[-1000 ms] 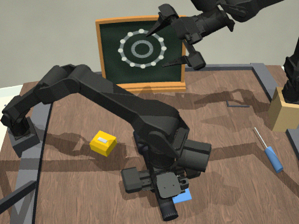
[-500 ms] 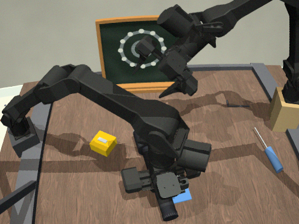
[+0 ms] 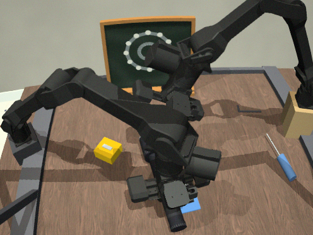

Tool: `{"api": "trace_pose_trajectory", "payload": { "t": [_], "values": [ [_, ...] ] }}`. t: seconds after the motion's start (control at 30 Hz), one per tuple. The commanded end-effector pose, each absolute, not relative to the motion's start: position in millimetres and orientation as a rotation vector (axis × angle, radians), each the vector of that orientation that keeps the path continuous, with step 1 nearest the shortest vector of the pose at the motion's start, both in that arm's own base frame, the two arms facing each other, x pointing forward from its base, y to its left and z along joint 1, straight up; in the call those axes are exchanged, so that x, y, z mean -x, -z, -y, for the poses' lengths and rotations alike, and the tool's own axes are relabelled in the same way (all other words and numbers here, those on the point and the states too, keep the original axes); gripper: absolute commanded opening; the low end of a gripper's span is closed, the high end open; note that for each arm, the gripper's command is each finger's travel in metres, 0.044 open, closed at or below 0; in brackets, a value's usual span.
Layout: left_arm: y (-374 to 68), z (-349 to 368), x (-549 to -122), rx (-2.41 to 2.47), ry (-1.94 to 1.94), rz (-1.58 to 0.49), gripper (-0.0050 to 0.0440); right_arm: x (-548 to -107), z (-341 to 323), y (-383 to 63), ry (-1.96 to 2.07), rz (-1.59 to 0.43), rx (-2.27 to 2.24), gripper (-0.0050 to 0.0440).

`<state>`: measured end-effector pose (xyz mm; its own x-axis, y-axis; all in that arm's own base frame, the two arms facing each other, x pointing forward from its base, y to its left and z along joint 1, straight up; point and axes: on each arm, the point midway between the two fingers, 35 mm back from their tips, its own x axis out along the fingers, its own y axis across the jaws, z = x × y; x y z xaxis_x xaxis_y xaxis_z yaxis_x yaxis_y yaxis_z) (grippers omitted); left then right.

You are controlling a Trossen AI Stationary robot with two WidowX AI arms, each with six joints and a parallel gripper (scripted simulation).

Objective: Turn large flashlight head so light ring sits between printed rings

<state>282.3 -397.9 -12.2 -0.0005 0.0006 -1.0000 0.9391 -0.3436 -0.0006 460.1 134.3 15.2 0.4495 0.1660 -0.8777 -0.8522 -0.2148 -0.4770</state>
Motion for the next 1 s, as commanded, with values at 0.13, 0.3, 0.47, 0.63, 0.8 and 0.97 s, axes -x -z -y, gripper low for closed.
{"api": "trace_pose_trajectory", "payload": {
  "t": [0.13, 0.3, 0.47, 0.63, 0.8, 0.97],
  "values": [
    [-1, 403, -285, -1.450, 1.453, -0.989, 0.0130, -456, -147, 19, -1.227, -0.618, 1.613, 0.0440],
    [-1, 403, -285, -1.450, 1.453, -0.989, 0.0130, -459, -144, 9, -1.183, -0.617, 1.590, 0.0440],
    [-1, 403, -285, -1.450, 1.453, -0.989, 0.0130, -462, -146, 12, -1.181, -0.616, 1.586, 0.0440],
    [-1, 403, -285, -1.450, 1.453, -0.989, 0.0130, -464, -147, 21, -1.183, -0.618, 1.586, 0.0440],
    [-1, 403, -285, -1.450, 1.453, -0.989, 0.0130, -466, -148, 26, -1.185, -0.619, 1.585, 0.0440],
    [-1, 403, -285, -1.450, 1.453, -0.989, 0.0130, -469, -149, 34, -1.186, -0.621, 1.585, 0.0440]
  ]
}}
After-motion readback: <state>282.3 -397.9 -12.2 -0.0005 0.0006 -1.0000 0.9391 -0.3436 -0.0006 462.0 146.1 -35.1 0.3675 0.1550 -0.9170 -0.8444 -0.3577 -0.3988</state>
